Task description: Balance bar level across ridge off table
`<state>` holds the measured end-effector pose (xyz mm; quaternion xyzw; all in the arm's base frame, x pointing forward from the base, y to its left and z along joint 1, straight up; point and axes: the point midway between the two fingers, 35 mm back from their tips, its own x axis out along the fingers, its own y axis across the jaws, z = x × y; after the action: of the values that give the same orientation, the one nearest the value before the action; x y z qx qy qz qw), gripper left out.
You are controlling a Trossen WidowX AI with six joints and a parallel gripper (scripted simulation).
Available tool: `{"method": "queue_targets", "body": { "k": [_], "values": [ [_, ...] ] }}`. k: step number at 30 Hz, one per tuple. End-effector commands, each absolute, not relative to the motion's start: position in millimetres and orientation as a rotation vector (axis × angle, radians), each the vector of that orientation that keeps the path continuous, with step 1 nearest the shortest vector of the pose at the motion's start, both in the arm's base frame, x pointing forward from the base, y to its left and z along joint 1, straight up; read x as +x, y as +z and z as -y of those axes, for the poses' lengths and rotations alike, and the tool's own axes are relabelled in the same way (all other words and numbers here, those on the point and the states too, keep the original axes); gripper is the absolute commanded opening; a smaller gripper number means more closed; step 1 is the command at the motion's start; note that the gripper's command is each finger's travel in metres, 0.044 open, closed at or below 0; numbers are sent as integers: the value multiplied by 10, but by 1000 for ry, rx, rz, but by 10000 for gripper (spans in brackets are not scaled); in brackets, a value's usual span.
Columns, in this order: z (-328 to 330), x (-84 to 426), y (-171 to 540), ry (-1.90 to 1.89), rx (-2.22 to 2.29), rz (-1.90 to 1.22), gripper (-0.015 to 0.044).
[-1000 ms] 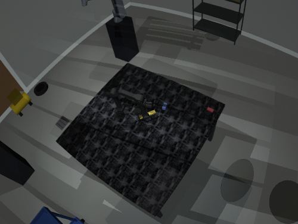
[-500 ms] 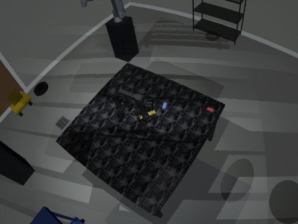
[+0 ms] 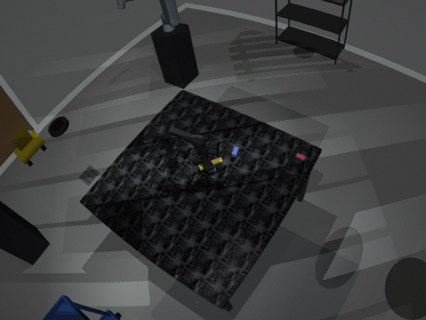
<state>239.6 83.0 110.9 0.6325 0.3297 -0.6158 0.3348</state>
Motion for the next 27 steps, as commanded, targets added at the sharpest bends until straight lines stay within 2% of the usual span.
{"method": "queue_targets", "body": {
  "k": [1, 27],
  "values": [
    [-836, 2395, 1099, -1611, 1655, -861, 0],
    [-837, 2395, 1077, -1611, 1655, -861, 0]
  ]
}}
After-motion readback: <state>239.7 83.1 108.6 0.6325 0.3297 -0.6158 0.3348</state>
